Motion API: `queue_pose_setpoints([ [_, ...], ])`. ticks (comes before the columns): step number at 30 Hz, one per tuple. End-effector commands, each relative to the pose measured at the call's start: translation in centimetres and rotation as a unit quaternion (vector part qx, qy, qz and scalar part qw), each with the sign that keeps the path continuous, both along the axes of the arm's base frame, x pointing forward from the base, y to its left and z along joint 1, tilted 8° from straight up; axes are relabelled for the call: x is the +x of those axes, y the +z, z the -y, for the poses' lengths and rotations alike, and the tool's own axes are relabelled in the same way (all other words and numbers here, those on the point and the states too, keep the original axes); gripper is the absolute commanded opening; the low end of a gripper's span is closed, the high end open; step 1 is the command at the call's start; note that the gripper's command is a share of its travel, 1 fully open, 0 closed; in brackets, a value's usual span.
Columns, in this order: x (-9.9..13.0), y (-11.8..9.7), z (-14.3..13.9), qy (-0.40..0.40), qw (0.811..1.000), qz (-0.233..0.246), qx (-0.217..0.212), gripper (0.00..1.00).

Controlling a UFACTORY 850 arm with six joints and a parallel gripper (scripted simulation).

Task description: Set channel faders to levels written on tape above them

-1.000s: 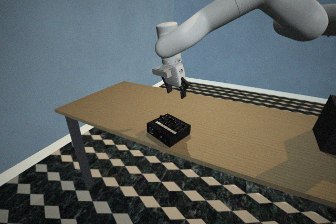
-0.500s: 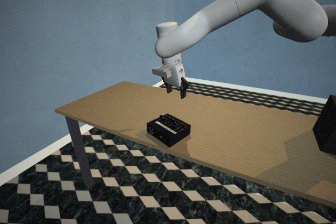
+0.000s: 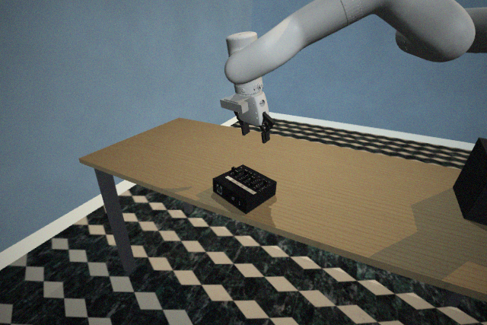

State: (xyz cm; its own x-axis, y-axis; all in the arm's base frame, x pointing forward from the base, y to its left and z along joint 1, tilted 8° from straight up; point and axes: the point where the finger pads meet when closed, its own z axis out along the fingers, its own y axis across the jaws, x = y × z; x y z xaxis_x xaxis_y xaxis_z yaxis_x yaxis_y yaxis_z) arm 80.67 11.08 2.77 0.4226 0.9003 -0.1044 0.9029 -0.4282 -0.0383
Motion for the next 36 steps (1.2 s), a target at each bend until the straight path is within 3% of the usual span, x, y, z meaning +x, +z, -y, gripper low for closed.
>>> queue_pose_setpoints([
  [1,0.1,0.2,0.0,0.000,1.000,0.001,0.000,1.00],
  [12,0.2,0.2,-0.3,-0.048,0.999,0.007,0.001,1.00],
  [19,0.3,0.2,-1.1,-0.192,0.981,0.020,0.003,1.00],
  [27,0.6,0.3,-2.6,-0.397,0.917,0.030,0.009,1.00],
  [29,0.6,0.3,-2.6,-0.397,0.917,0.030,0.009,1.00],
  [30,0.6,0.3,-2.8,-0.463,0.886,0.032,0.009,1.00],
  [33,0.7,0.4,-3.4,-0.508,0.861,0.030,0.012,1.00],
  [36,0.8,0.5,-4.1,-0.569,0.822,0.028,0.014,1.00],
])
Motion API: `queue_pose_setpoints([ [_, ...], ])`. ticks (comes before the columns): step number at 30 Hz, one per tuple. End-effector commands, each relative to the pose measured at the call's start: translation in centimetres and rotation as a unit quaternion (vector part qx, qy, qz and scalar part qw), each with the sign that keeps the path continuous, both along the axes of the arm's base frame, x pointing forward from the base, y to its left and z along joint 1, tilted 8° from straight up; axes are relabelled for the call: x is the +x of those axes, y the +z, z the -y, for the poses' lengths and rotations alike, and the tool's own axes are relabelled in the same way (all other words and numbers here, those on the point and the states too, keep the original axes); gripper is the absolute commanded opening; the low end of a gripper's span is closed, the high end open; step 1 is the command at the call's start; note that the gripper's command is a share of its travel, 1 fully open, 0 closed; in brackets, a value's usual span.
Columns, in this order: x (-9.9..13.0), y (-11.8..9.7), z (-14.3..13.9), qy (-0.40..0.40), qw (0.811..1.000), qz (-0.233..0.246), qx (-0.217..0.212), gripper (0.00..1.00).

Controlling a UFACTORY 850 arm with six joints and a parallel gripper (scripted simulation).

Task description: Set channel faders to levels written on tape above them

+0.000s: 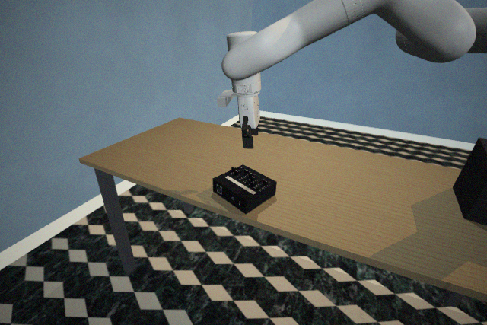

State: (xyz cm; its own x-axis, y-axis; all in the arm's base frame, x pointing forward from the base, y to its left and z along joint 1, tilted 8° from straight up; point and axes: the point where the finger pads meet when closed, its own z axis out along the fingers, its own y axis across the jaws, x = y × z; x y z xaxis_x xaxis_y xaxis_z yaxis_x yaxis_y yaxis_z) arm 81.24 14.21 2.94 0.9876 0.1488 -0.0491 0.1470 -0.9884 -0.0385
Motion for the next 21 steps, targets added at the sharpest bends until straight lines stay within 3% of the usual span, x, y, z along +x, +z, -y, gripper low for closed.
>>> queue_pose_setpoints([
  [1,0.2,0.3,-1.1,-0.139,0.990,0.003,0.000,1.00],
  [8,0.3,0.5,-2.4,-0.310,0.951,-0.006,0.012,1.00],
  [10,0.3,0.5,-2.4,-0.310,0.951,-0.006,0.012,1.00],
  [11,0.3,0.6,-2.5,-0.378,0.926,-0.010,0.015,1.00],
  [15,0.3,0.7,-3.0,-0.445,0.895,-0.017,0.019,1.00],
  [21,0.3,0.8,-3.5,-0.573,0.818,-0.032,0.023,1.00],
])
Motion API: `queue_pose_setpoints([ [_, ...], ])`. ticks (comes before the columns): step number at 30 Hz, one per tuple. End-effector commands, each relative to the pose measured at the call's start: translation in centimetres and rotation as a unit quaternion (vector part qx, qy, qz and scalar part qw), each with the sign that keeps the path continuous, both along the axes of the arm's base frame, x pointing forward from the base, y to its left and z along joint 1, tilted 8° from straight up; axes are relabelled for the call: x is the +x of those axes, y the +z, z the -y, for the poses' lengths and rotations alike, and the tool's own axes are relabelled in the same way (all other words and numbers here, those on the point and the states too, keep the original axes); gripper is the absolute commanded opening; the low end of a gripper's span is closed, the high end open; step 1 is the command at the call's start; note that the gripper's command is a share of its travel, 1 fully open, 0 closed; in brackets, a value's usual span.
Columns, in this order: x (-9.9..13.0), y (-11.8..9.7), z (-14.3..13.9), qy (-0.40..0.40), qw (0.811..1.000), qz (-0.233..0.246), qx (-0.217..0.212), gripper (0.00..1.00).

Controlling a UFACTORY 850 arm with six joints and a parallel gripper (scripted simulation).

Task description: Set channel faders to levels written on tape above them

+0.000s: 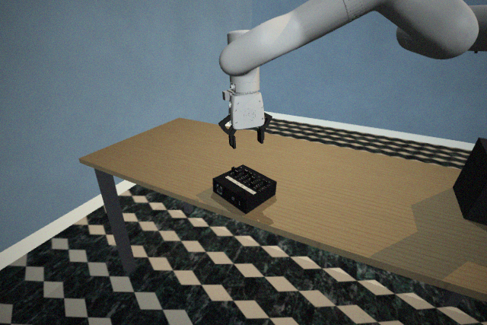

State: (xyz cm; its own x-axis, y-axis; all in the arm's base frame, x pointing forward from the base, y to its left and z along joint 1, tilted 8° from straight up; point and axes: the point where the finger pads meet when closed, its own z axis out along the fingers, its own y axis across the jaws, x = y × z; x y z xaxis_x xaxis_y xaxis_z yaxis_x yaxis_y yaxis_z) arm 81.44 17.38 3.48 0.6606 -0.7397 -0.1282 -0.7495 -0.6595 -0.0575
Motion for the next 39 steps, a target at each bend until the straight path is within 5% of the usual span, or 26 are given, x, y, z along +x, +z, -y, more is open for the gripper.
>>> queue_pose_setpoints([
  [1,0.1,0.3,-0.3,-0.139,0.990,-0.005,-0.002,1.00],
  [6,0.1,0.3,-0.4,-0.213,0.977,-0.013,0.000,1.00],
  [7,0.1,0.3,-0.4,-0.282,0.959,-0.019,0.000,1.00],
  [13,0.1,0.3,-0.4,-0.388,0.921,-0.018,-0.004,1.00],
  [28,0.1,0.2,-0.4,-0.377,0.926,-0.016,-0.004,1.00],
  [39,0.1,-0.8,0.7,-0.228,0.974,0.002,-0.016,1.00],
])
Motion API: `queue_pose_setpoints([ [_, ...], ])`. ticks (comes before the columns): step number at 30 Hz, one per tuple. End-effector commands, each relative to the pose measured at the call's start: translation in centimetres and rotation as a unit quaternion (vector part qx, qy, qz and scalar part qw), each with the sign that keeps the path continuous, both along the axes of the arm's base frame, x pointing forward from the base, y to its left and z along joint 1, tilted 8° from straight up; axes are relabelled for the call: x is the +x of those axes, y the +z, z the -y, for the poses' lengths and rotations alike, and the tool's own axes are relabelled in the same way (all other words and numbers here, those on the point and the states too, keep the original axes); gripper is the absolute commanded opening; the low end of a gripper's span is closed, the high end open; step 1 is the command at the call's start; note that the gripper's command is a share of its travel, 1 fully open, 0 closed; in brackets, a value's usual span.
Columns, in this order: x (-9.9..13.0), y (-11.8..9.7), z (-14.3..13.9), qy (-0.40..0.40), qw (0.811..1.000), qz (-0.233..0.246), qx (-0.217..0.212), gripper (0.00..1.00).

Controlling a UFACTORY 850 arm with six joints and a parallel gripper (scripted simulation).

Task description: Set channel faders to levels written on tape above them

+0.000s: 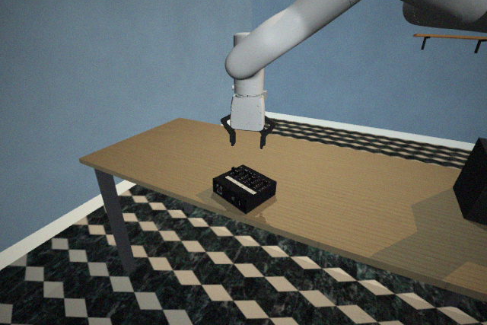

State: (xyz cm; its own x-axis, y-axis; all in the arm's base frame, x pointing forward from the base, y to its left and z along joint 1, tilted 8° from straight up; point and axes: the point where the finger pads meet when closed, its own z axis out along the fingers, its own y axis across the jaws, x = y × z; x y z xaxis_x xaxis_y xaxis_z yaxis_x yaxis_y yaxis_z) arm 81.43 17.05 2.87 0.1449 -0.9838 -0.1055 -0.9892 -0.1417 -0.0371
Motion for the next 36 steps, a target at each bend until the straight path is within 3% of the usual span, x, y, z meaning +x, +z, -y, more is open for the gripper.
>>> queue_pose_setpoints([
  [1,0.1,-0.2,0.4,0.061,0.998,0.005,-0.002,1.00],
  [9,0.0,-1.9,2.3,0.277,0.960,0.016,-0.021,1.00],
  [16,-0.2,-3.7,4.5,0.440,0.897,0.019,-0.035,1.00],
  [18,-0.2,-3.7,4.5,0.440,0.897,0.019,-0.035,1.00],
  [19,-0.3,-4.0,4.9,0.503,0.863,0.019,-0.038,1.00],
  [24,-0.5,-5.2,6.4,0.586,0.809,0.017,-0.042,1.00],
  [33,-1.1,-6.8,8.6,0.752,0.658,0.008,-0.042,1.00],
  [35,-1.1,-6.8,8.6,0.752,0.658,0.008,-0.042,1.00],
  [36,-1.1,-6.9,8.8,0.797,0.602,0.006,-0.039,1.00],
])
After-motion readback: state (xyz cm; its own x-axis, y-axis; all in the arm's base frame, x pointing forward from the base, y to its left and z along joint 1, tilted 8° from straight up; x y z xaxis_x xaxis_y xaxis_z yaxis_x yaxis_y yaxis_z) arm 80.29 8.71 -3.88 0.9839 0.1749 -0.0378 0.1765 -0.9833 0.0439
